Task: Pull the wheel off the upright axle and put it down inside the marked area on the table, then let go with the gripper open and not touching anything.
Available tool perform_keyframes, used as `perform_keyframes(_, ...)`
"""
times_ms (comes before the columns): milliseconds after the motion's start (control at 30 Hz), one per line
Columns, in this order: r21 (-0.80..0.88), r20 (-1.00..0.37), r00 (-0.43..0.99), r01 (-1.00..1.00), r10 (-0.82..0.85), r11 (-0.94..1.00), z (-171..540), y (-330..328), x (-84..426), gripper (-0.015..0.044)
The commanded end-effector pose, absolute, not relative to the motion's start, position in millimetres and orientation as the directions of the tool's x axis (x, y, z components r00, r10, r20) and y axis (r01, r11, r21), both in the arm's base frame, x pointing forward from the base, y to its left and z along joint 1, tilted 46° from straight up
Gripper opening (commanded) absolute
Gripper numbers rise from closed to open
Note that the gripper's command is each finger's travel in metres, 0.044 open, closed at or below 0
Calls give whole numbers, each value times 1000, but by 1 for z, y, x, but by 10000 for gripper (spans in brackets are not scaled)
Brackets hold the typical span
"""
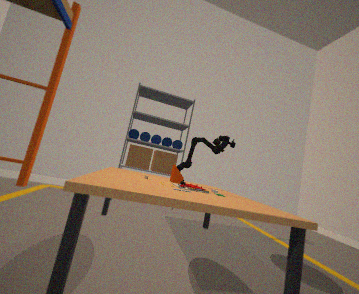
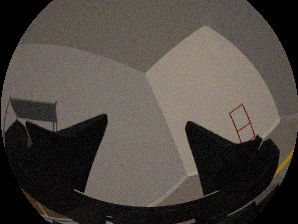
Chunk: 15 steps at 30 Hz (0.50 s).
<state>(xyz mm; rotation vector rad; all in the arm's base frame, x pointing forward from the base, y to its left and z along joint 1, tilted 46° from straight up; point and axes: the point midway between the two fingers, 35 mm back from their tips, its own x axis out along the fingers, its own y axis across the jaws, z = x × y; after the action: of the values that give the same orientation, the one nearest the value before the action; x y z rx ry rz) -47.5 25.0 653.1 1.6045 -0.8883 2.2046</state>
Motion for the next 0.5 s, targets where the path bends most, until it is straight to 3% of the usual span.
perform_keyframes(0,-312,929,-347,-553,-126,-772,653,27,-47,374)
perform_keyframes(100,-251,942,-333,-622,-39,-742,651,55,-40,300)
perform_keyframes(467,38,899,-248,-778,361,-627,637,175,9,300)
